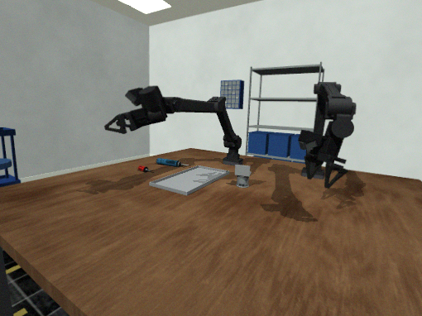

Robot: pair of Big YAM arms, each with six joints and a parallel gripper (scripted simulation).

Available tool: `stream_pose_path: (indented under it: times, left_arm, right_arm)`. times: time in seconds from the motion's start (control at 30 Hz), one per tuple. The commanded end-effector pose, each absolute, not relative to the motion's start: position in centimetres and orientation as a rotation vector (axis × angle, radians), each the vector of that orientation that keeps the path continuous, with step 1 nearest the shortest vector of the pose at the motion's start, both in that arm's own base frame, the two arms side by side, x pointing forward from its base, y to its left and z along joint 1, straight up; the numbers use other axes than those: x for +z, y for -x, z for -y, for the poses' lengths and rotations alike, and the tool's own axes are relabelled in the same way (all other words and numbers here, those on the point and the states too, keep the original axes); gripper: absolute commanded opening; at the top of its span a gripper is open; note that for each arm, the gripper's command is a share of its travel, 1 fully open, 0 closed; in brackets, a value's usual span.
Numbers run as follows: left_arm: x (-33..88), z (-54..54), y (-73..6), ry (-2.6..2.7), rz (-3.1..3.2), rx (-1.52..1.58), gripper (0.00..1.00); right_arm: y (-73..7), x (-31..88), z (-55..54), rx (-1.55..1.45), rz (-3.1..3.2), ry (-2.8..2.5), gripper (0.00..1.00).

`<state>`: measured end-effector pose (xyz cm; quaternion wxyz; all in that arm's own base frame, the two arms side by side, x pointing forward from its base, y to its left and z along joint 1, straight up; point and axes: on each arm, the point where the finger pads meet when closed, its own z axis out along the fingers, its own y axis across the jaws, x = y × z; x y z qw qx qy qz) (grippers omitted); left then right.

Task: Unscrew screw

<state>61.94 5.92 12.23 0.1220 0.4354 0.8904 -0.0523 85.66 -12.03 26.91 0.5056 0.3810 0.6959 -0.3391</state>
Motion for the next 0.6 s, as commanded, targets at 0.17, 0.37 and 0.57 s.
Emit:
stream_pose_path:
  times: [0.17,0.37,0.57]
  left_arm:
    - [12.9,-6.0,-62.1,-1.268,-2.588,-0.141,1.0]
    - [12.9,-6.0,-62.1,-1.268,-2.588,-0.141,1.0]
    - [14.0,-6.1,-63.0,-1.263,-2.567,-0.118,1.0]
  right_arm:
    - [-85.6,28.1,12.0,-0.807,-1.663,-0.924,1.0]
    - [-85.6,28.1,12.0,-0.807,-1.663,-0.924,1.0]
    - [-85.8,29.6,12.0,-0.788,-1.636,-0.934,0.82]
